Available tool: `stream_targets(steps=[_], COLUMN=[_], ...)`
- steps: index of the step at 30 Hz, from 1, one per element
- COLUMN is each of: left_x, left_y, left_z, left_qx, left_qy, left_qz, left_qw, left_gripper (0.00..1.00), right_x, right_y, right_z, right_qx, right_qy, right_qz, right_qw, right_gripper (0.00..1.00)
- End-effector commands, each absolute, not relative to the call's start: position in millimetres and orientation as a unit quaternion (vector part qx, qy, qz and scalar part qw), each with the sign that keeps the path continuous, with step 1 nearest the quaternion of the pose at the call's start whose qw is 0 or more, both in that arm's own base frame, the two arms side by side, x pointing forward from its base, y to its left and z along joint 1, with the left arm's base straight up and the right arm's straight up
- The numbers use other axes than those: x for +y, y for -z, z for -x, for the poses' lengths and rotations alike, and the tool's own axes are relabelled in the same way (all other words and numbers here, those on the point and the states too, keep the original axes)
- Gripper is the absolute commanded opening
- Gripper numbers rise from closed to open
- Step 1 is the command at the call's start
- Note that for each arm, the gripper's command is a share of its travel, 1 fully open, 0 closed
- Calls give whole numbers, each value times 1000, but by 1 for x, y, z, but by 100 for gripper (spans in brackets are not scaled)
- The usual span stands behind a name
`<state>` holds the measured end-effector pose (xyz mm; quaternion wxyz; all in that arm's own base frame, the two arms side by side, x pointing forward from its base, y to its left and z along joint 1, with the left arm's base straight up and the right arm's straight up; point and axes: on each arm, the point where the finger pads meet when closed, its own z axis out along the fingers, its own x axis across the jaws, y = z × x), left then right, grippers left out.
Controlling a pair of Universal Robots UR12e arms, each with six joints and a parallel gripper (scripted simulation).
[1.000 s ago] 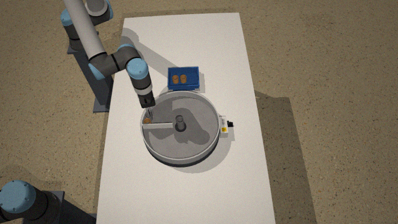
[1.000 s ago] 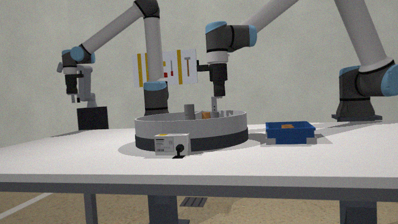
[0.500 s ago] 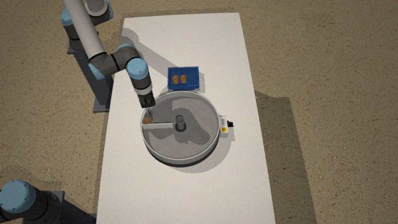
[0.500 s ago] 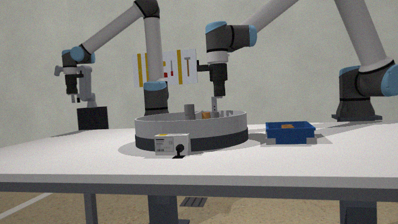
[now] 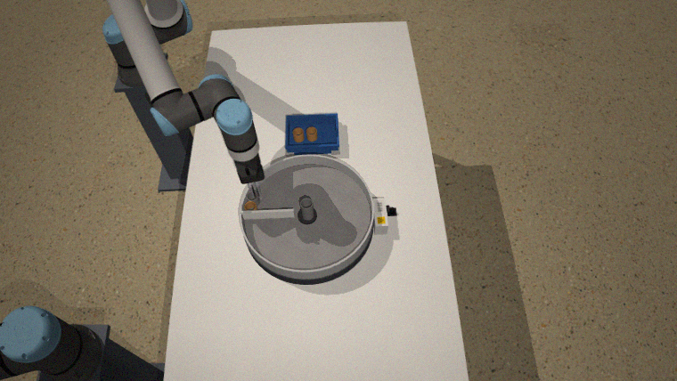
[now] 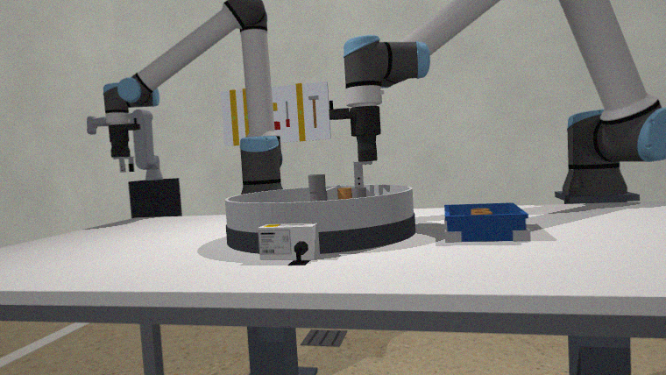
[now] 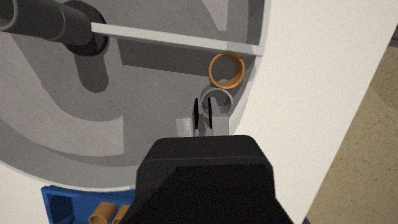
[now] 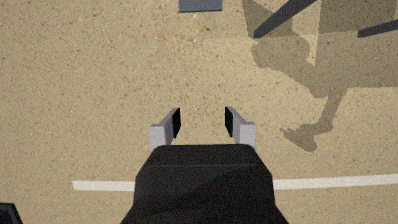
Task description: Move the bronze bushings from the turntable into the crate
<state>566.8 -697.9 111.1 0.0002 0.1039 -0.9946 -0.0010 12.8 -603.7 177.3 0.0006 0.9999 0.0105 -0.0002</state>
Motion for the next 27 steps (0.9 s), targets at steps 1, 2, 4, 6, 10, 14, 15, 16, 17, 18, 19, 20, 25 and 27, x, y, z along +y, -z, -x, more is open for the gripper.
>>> stream_targets(steps=[1, 2, 4, 6, 10, 14, 15, 16, 17, 18, 19, 20, 25, 27], left_x=[-699, -699, -699, -699, -699, -699, -699, -699, -699, -699, -700, -700, -701, -701], left_y=[-116, -116, -116, -116, -116, -116, -116, -116, -116, -116, -117, -117, -118, -118], left_z=[-569, -569, -569, -569, -569, -569, -569, -569, -569, -569, -569, -569, -569, -569], left_qx=[-995, -995, -995, -995, -995, -995, -995, -995, -995, -995, -995, -995, -995, -995], left_qy=[-2, -2, -2, -2, -2, -2, -2, -2, -2, -2, -2, -2, -2, -3], left_qz=[-104, -104, -104, -104, -104, -104, -104, -104, -104, -104, -104, -104, -104, -104], left_qw=[-1, -1, -1, -1, -1, -1, -1, -1, -1, -1, -1, -1, -1, -1], left_gripper=[36, 36, 36, 36, 36, 36, 36, 36, 36, 36, 36, 36, 36, 36], right_x=[-604, -604, -604, -604, -604, -604, -604, -604, -604, -604, -604, -604, -604, -604], right_y=[-177, -177, -177, -177, -177, -177, -177, -177, -177, -177, -177, -177, -177, -177], right_z=[-13, -13, -13, -13, -13, -13, -13, -13, -13, -13, -13, -13, -13, -13], right_qx=[11, 11, 11, 11, 11, 11, 11, 11, 11, 11, 11, 11, 11, 11], right_qy=[0, 0, 0, 0, 0, 0, 0, 0, 0, 0, 0, 0, 0, 0], right_qz=[-1000, -1000, -1000, -1000, -1000, -1000, -1000, -1000, -1000, -1000, -1000, -1000, -1000, -1000], right_qw=[0, 0, 0, 0, 0, 0, 0, 0, 0, 0, 0, 0, 0, 0], right_gripper=[100, 100, 100, 100, 100, 100, 100, 100, 100, 100, 100, 100, 100, 100])
